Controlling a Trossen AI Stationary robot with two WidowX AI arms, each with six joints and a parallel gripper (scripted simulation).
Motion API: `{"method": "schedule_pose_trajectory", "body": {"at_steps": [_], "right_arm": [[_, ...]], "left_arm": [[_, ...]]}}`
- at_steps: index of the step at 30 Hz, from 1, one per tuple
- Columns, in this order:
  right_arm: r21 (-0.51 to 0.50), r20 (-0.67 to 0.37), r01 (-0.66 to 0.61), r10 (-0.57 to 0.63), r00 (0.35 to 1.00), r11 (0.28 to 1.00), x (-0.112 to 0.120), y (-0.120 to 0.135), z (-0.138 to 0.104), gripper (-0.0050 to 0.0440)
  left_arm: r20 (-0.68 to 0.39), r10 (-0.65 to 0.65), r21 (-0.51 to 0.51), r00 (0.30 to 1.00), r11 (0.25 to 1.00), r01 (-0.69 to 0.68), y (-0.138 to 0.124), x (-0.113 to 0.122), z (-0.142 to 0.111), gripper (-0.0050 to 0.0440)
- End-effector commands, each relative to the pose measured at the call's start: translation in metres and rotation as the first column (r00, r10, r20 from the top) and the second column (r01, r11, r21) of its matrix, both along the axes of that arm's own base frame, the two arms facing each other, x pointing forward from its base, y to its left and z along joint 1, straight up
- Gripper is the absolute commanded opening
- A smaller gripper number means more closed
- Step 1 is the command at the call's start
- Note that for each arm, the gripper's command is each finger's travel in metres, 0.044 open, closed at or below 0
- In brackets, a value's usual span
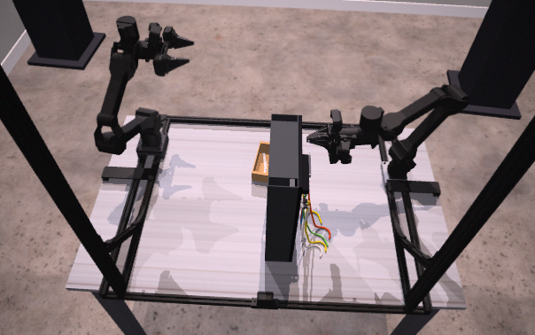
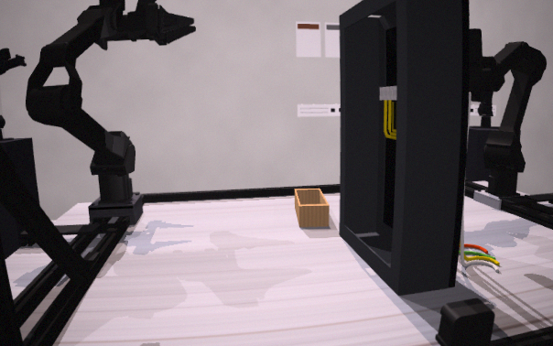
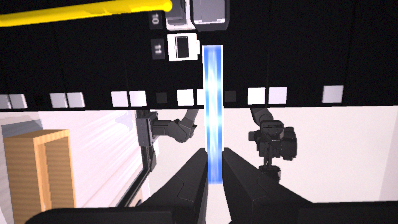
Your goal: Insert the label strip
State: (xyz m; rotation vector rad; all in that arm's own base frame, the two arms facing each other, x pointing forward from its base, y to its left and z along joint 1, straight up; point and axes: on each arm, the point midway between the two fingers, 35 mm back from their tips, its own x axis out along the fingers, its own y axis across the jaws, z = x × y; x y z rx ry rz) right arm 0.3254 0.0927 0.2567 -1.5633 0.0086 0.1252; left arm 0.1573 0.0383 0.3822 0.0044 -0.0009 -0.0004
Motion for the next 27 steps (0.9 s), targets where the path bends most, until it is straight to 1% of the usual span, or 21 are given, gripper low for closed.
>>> {"method": "schedule_pose_trajectory", "body": {"at_steps": [1, 4, 5, 11, 27], "right_arm": [[-0.001, 0.008, -0.003, 0.003, 1.000, 1.000, -0.003, -0.001, 0.002, -0.0050], [-0.001, 0.006, -0.003, 0.003, 1.000, 1.000, -0.002, 0.000, 0.001, -0.0050], [0.003, 0.015, -0.001, 0.001, 1.000, 1.000, -0.001, 0.001, 0.006, -0.0050], [0.009, 0.018, -0.001, 0.000, 1.000, 1.000, 0.000, 0.009, 0.008, -0.0050], [0.005, 0.016, -0.004, 0.004, 1.000, 1.000, -0.002, 0.007, 0.006, -0.0050]], "left_arm": [[0.000, 0.000, 0.001, 1.000, 1.000, 0.000, 0.001, 0.000, 0.001, 0.0440], [0.000, 0.000, 0.001, 1.000, 1.000, 0.000, 0.001, 0.000, 0.001, 0.0440], [0.000, 0.000, 0.001, 1.000, 1.000, 0.000, 0.001, 0.000, 0.001, 0.0440], [0.000, 0.000, 0.001, 1.000, 1.000, 0.000, 0.001, 0.000, 0.001, 0.0440], [0.000, 0.000, 0.001, 1.000, 1.000, 0.000, 0.001, 0.000, 0.001, 0.0440]]}}
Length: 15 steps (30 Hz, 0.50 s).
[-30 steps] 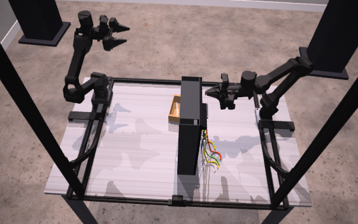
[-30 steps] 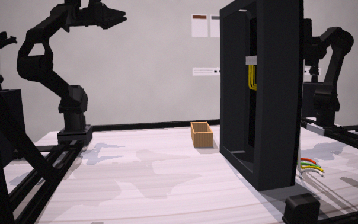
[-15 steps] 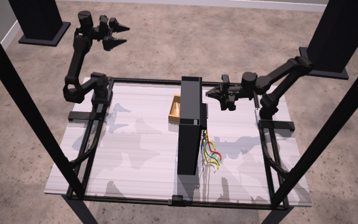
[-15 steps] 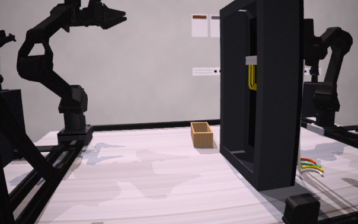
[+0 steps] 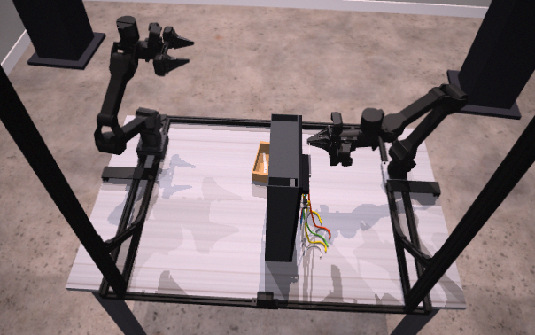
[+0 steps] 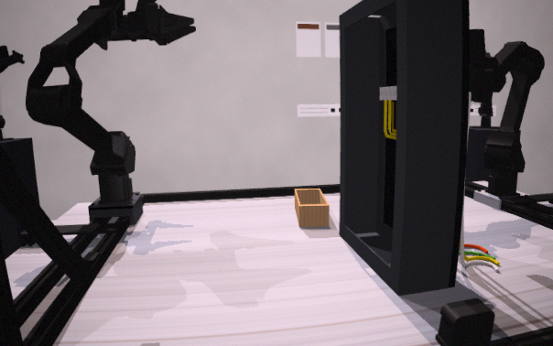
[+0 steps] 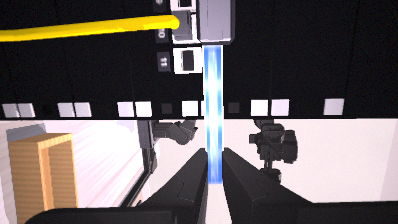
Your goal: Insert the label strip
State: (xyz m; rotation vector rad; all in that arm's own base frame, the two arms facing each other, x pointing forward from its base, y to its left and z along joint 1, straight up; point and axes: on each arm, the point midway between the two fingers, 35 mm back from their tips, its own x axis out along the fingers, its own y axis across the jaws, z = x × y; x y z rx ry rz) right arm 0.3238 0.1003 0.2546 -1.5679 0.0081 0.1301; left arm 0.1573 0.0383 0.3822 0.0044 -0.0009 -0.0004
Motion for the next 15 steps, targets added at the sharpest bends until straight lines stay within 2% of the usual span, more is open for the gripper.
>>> {"method": "schedule_pose_trajectory", "body": {"at_steps": [1, 15], "right_arm": [[0.010, 0.019, -0.001, 0.000, 1.000, 1.000, -0.0005, -0.0007, 0.0082, -0.0050], [0.010, 0.019, -0.001, 0.000, 1.000, 1.000, 0.0010, 0.0001, 0.0094, -0.0050]], "left_arm": [[0.000, 0.000, 0.001, 1.000, 1.000, 0.000, 0.0012, 0.0001, 0.0011, 0.0440], [0.000, 0.000, 0.001, 1.000, 1.000, 0.000, 0.0012, 0.0001, 0.0011, 0.0440]]}}
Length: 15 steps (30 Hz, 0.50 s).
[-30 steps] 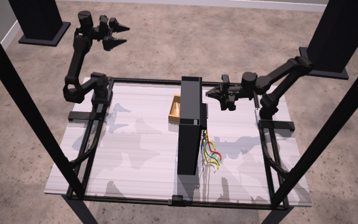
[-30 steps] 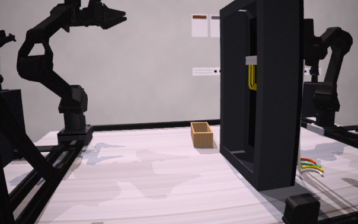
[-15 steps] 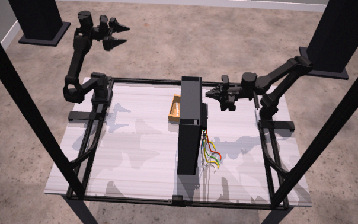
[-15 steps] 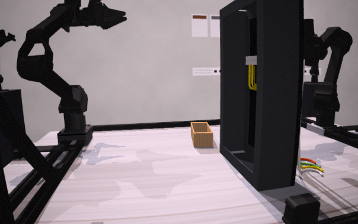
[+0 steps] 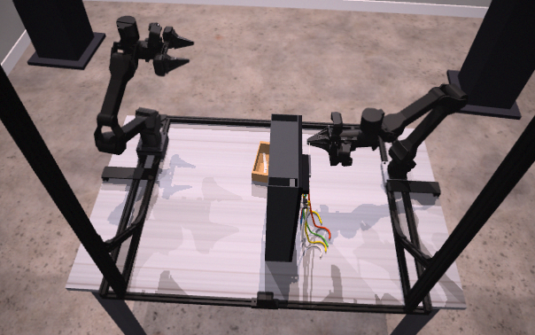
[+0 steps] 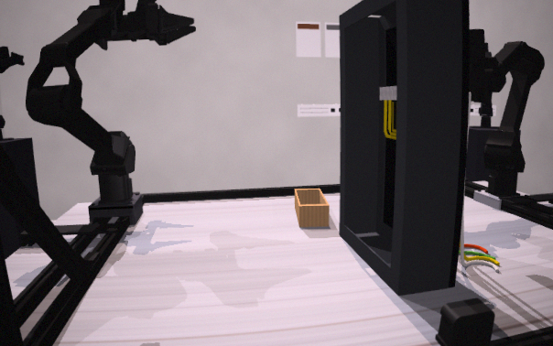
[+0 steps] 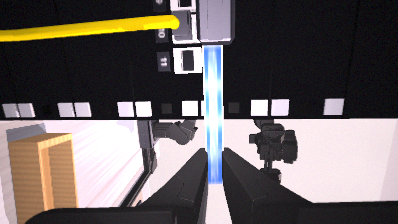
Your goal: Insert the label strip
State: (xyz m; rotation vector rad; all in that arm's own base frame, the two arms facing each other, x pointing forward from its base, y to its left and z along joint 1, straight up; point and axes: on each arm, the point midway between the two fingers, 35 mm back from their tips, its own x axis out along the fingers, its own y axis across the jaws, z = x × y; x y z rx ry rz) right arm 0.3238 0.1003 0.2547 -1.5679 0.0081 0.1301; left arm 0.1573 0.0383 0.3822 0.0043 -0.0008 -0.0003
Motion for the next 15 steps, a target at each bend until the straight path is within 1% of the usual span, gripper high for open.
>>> {"method": "schedule_pose_trajectory", "body": {"at_steps": [1, 15], "right_arm": [[0.010, 0.019, -0.001, 0.000, 1.000, 1.000, 0.0012, 0.0002, 0.0095, -0.0050], [0.010, 0.019, -0.001, 0.000, 1.000, 1.000, 0.0032, 0.0013, 0.0112, -0.0050]], "left_arm": [[0.000, 0.000, 0.001, 1.000, 1.000, 0.000, 0.0012, 0.0001, 0.0011, 0.0440], [0.000, 0.000, 0.001, 1.000, 1.000, 0.000, 0.0012, 0.0001, 0.0011, 0.0440]]}}
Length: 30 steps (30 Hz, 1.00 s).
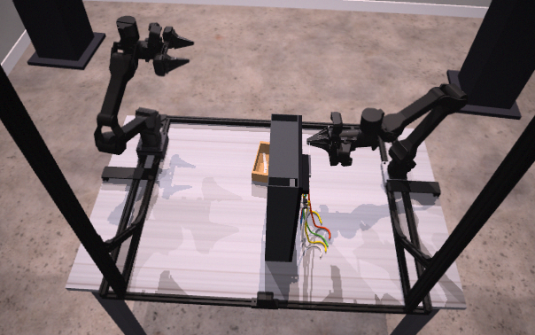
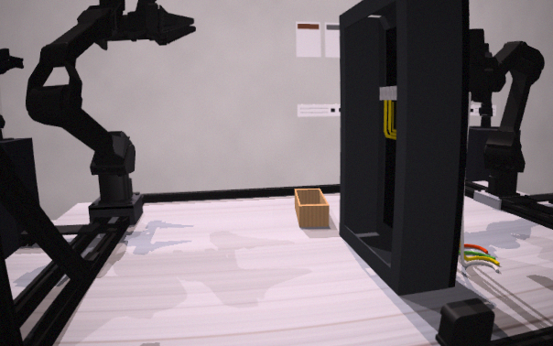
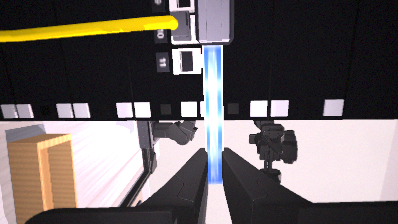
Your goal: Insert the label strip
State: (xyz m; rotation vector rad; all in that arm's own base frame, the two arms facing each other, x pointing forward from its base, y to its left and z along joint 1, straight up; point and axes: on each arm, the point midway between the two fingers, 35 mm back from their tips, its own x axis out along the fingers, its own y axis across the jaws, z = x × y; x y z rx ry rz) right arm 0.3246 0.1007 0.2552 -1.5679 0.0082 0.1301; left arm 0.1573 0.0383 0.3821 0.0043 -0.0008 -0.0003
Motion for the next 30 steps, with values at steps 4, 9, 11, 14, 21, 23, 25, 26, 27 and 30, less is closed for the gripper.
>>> {"method": "schedule_pose_trajectory", "body": {"at_steps": [4, 9, 11, 14, 21, 23, 25, 26, 27, 30], "right_arm": [[0.010, 0.019, -0.001, 0.000, 1.000, 1.000, 0.0030, 0.0015, 0.0111, -0.0050], [0.010, 0.019, -0.001, 0.000, 1.000, 1.000, 0.0032, 0.0020, 0.0112, -0.0050], [0.010, 0.019, -0.001, 0.000, 1.000, 1.000, 0.0032, 0.0022, 0.0112, -0.0050], [0.010, 0.019, -0.001, 0.000, 1.000, 1.000, 0.0031, 0.0026, 0.0112, -0.0050], [0.010, 0.019, -0.001, 0.000, 1.000, 1.000, 0.0028, 0.0035, 0.0113, -0.0050], [0.010, 0.019, -0.001, 0.000, 1.000, 1.000, 0.0028, 0.0039, 0.0113, -0.0050], [0.010, 0.019, -0.001, 0.000, 1.000, 1.000, 0.0028, 0.0041, 0.0113, -0.0050], [0.010, 0.019, -0.001, 0.000, 1.000, 1.000, 0.0028, 0.0041, 0.0113, -0.0050], [0.010, 0.019, -0.001, 0.000, 1.000, 1.000, 0.0028, 0.0041, 0.0113, -0.0050], [0.010, 0.019, -0.001, 0.000, 1.000, 1.000, 0.0028, 0.0045, 0.0114, -0.0050]], "left_arm": [[0.000, 0.000, 0.001, 1.000, 1.000, 0.000, 0.0012, 0.0001, 0.0011, 0.0440], [0.000, 0.000, 0.001, 1.000, 1.000, 0.000, 0.0012, 0.0001, 0.0011, 0.0440], [0.000, 0.000, 0.001, 1.000, 1.000, 0.000, 0.0012, 0.0001, 0.0011, 0.0440], [0.000, 0.000, 0.001, 1.000, 1.000, 0.000, 0.0012, 0.0001, 0.0011, 0.0440], [0.000, 0.000, 0.001, 1.000, 1.000, 0.000, 0.0012, 0.0001, 0.0011, 0.0440], [0.000, 0.000, 0.001, 1.000, 1.000, 0.000, 0.0012, 0.0001, 0.0011, 0.0440], [0.000, 0.000, 0.001, 1.000, 1.000, 0.000, 0.0012, 0.0001, 0.0011, 0.0440], [0.000, 0.000, 0.001, 1.000, 1.000, 0.000, 0.0012, 0.0001, 0.0011, 0.0440], [0.000, 0.000, 0.001, 1.000, 1.000, 0.000, 0.0012, 0.0001, 0.0011, 0.0440], [0.000, 0.000, 0.001, 1.000, 1.000, 0.000, 0.0012, 0.0001, 0.0011, 0.0440]]}}
